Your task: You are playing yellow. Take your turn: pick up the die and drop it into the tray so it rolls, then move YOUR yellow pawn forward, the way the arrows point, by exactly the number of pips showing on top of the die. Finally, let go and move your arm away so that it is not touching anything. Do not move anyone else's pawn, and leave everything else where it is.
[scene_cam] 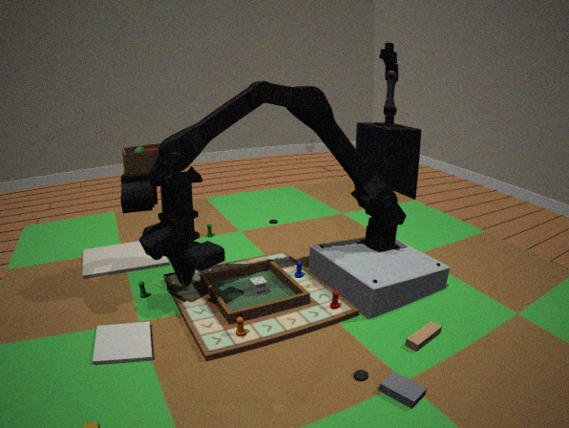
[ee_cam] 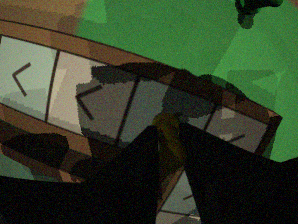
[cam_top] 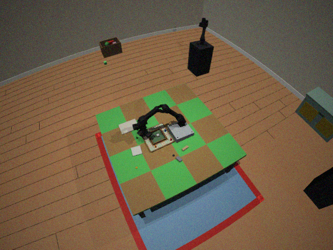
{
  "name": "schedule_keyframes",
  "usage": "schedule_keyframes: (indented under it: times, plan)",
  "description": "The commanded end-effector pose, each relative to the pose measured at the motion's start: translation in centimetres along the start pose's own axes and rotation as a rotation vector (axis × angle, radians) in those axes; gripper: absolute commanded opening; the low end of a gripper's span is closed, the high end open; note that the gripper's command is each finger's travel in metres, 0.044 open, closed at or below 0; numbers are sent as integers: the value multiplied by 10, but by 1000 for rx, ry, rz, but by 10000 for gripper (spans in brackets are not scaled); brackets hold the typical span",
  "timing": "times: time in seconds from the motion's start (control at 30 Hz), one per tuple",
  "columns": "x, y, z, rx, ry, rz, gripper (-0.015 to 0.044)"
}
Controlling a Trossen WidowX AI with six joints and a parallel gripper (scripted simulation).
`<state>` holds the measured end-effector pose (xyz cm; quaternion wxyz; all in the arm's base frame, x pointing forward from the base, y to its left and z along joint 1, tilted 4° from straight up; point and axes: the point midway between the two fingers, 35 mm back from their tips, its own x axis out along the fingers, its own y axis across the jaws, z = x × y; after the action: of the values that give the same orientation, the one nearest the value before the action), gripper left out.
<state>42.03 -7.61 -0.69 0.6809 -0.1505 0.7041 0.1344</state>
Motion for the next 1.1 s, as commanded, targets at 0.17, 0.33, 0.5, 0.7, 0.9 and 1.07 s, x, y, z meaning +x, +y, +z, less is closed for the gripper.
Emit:
schedule_keyframes:
  times: [0.17,0.33,0.5,0.7,0.9,1.07]
  plan:
    - [-4,0,1,0,-2,-1,263]
    - [-50,0,0,3,4,1,394]
    - [-54,0,0,3,4,1,440]
    - [-90,37,-34,108,7,3,440]
    - [-119,88,-91,248,12,6,440]
    - [-121,85,-87,243,3,-1,440]
